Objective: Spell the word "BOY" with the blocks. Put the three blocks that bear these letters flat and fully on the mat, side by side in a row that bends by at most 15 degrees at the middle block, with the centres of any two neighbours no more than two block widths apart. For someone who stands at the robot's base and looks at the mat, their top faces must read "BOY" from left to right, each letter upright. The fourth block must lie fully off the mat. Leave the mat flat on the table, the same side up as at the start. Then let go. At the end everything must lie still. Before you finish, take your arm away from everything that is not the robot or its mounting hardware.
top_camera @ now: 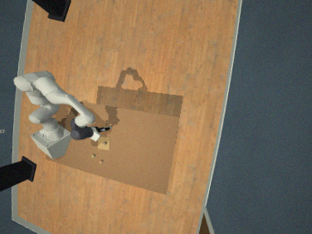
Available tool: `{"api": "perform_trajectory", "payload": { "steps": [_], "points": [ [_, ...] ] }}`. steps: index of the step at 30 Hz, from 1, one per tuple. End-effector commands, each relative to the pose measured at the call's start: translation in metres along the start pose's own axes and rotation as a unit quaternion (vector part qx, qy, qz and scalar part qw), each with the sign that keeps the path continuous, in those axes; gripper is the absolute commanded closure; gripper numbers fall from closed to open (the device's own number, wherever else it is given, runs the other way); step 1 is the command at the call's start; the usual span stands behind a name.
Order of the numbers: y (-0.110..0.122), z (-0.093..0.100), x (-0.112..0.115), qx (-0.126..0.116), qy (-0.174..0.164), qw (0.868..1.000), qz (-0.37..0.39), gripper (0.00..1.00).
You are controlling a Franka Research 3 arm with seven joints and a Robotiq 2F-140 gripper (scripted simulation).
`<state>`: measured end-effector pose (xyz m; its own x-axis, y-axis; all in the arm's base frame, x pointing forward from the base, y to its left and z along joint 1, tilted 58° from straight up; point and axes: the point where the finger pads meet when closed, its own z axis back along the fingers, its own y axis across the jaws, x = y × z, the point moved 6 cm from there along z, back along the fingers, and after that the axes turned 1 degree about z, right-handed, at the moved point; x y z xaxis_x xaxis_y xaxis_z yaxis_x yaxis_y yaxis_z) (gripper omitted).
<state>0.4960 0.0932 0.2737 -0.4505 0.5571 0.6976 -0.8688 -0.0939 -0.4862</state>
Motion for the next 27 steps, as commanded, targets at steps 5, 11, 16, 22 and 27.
{"api": "perform_trajectory", "payload": {
  "steps": [5, 11, 16, 22, 27],
  "points": [
    [0.0011, -0.0017, -0.0006, 0.000, 0.000, 1.000, 0.000, 0.75],
    [0.0011, -0.0017, -0.0006, 0.000, 0.000, 1.000, 0.000, 0.87],
    [0.0011, -0.0017, -0.0006, 0.000, 0.000, 1.000, 0.000, 0.87],
    [0.0011, -0.0017, -0.0006, 0.000, 0.000, 1.000, 0.000, 0.87],
    [0.0011, -0.0017, -0.0006, 0.000, 0.000, 1.000, 0.000, 0.87]
  ]
}}
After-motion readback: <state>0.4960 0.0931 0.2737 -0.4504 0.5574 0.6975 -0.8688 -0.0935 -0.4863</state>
